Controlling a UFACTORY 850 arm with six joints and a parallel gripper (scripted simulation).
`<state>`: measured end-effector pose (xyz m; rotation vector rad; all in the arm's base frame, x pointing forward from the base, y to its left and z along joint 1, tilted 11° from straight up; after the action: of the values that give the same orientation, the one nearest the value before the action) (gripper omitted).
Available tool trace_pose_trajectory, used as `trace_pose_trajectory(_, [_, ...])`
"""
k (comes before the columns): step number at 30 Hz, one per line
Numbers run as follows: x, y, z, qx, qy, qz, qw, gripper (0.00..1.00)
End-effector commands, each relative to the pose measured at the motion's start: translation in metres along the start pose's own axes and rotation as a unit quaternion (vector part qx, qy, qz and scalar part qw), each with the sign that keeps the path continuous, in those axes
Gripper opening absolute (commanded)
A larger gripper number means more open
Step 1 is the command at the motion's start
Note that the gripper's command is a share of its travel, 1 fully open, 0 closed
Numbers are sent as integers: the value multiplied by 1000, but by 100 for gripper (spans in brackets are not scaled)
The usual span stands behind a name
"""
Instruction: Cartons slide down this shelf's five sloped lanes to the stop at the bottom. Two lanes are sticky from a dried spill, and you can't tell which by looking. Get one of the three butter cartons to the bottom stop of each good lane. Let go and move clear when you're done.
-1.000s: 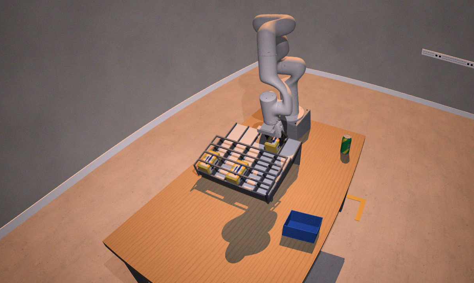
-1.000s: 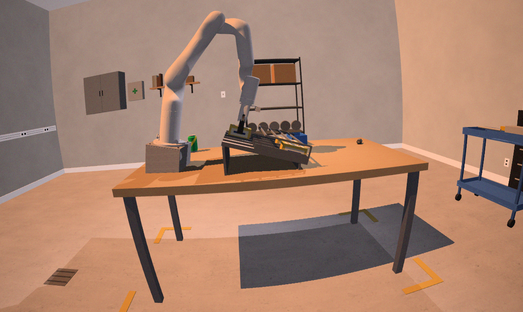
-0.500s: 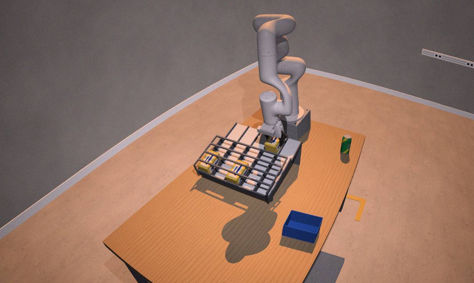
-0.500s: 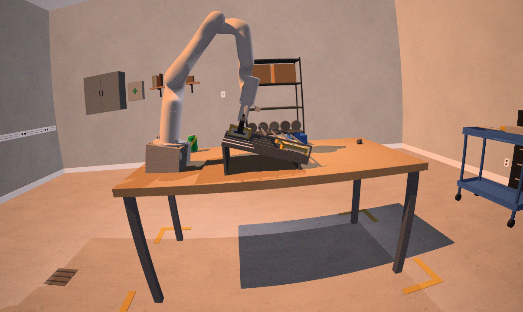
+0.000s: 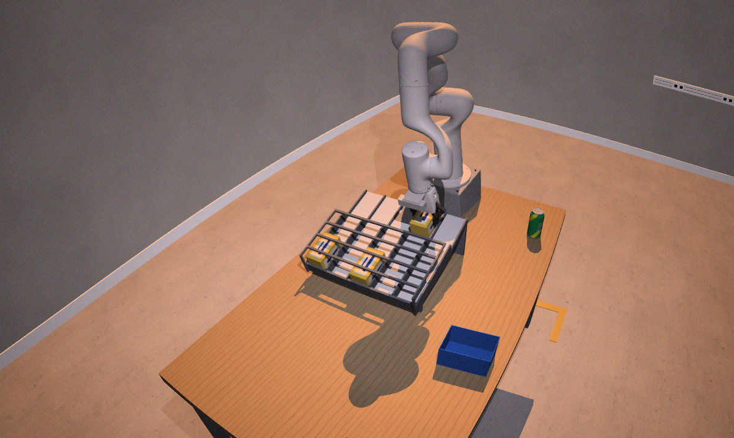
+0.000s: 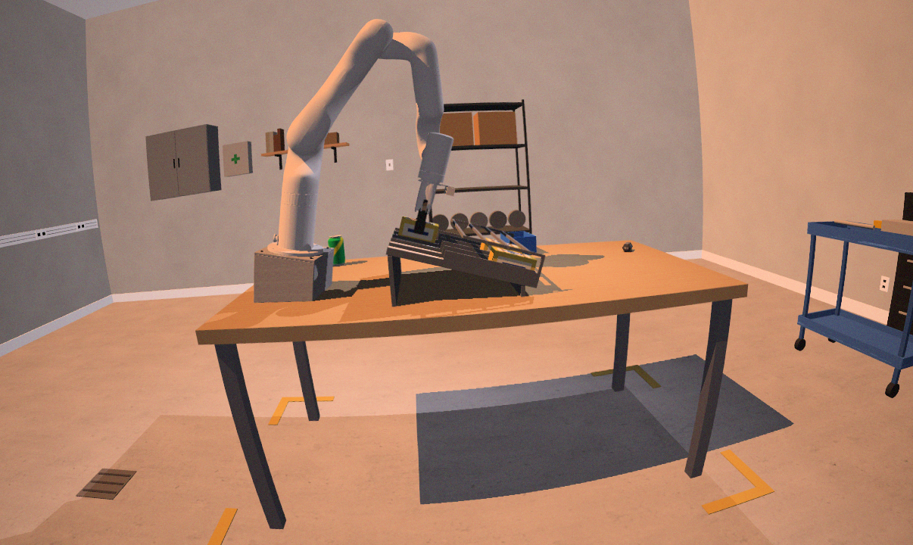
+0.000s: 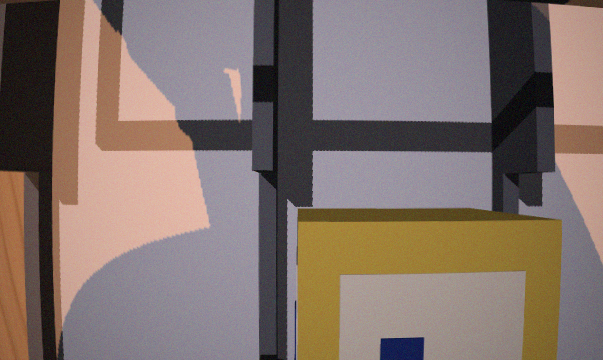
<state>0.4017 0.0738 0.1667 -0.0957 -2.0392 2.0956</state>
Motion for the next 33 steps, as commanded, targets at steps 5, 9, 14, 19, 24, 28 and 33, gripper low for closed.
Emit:
trace_pose_trajectory(5, [0,-1,0,0,0,1,1000,84])
trace_pose_trajectory(9, [0,-1,0,0,0,1,1000,84])
trace_pose_trajectory(14, [0,-1,0,0,0,1,1000,84])
trace_pose_trajectory(19, [0,-1,0,0,0,1,1000,85])
trace_pose_trajectory(24, [0,-1,0,0,0,1,1000,85])
trace_pose_trajectory(28, [0,-1,0,0,0,1,1000,85])
trace_pose_trajectory(33, [0,-1,0,0,0,1,1000,85])
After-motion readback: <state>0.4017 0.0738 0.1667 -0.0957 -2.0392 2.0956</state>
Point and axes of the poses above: the point where the finger pads meet when closed, its own y axis out along the fingers, its own z axis across the jaws, x = y × z, the point moved 7 cm from there along -y, back along the fingers, and after that the axes turned 10 degrees about y, right-handed, at the moved point
